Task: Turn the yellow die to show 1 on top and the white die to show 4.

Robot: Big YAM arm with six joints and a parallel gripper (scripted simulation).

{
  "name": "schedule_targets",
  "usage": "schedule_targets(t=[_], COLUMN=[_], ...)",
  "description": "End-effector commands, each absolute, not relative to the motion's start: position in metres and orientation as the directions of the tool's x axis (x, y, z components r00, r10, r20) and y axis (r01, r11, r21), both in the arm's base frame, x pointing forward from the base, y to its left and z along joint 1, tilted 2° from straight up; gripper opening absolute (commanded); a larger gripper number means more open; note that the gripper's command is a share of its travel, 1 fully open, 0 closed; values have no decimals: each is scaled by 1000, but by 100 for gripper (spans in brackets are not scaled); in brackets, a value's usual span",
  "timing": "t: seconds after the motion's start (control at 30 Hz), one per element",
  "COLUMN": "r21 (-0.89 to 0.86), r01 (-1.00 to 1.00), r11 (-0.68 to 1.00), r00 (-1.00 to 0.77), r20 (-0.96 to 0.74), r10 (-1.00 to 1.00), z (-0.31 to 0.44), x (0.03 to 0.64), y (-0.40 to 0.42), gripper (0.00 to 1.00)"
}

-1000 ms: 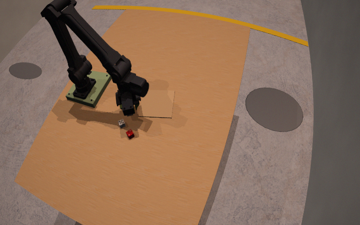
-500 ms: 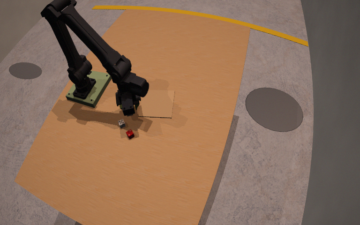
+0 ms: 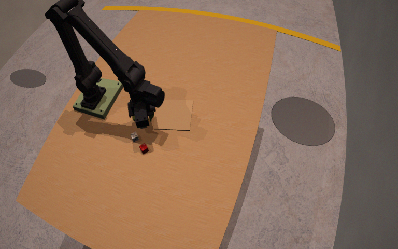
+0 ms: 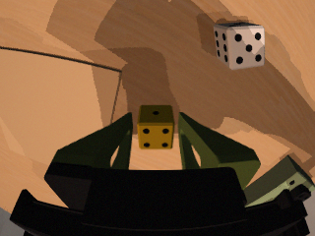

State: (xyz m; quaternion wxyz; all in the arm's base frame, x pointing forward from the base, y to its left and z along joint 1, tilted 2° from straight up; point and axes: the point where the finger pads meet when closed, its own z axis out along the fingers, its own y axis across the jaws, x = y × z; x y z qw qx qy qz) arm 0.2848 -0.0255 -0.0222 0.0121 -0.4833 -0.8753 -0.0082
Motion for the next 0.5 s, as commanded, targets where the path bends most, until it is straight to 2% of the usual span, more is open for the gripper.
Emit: schedule_targets(t=[0.0,0.17,0.2,0.47], r21=[16,16,16,16], r01=[845,845,845,845], r11=[535,535,535,535], r00=[-535,-535,-535,-535], r20=[17,17,17,17], r10=[845,845,845,845], z=[-20,-20,-20,-20], x=[290,290,290,290], y=[-21,-21,-21,-21], gripper=[39,39,20,20])
